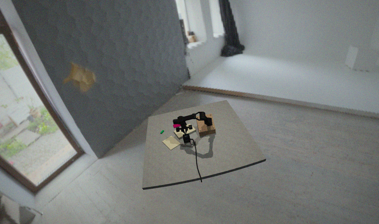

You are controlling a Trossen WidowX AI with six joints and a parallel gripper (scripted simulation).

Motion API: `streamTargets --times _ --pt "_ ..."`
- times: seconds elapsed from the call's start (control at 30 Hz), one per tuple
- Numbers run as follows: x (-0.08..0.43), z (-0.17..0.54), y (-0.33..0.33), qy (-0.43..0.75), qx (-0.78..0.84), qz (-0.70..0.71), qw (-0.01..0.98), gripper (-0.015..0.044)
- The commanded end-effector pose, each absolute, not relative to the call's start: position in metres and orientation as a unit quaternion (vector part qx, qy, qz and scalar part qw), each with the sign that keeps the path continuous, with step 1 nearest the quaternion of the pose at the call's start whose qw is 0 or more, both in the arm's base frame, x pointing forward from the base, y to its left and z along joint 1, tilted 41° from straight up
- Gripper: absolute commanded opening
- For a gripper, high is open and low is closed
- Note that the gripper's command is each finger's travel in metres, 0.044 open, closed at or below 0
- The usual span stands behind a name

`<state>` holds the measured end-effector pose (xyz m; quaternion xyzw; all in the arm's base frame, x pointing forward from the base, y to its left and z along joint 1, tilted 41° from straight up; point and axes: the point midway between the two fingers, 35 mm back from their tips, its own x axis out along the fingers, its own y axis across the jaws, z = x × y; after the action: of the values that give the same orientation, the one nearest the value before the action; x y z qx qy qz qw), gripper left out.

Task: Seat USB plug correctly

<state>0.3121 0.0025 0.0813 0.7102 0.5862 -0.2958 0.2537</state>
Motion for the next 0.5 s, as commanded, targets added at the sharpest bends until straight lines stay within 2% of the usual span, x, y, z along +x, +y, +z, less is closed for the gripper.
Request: streamTargets --times 0.0,0.47 --pt "0.3127 0.0809 0.0031 0.585 0.712 -0.296 0.251 0.0000" --pt "0.3129 0.0796 0.0042 0.585 0.712 -0.296 0.251 0.0000"
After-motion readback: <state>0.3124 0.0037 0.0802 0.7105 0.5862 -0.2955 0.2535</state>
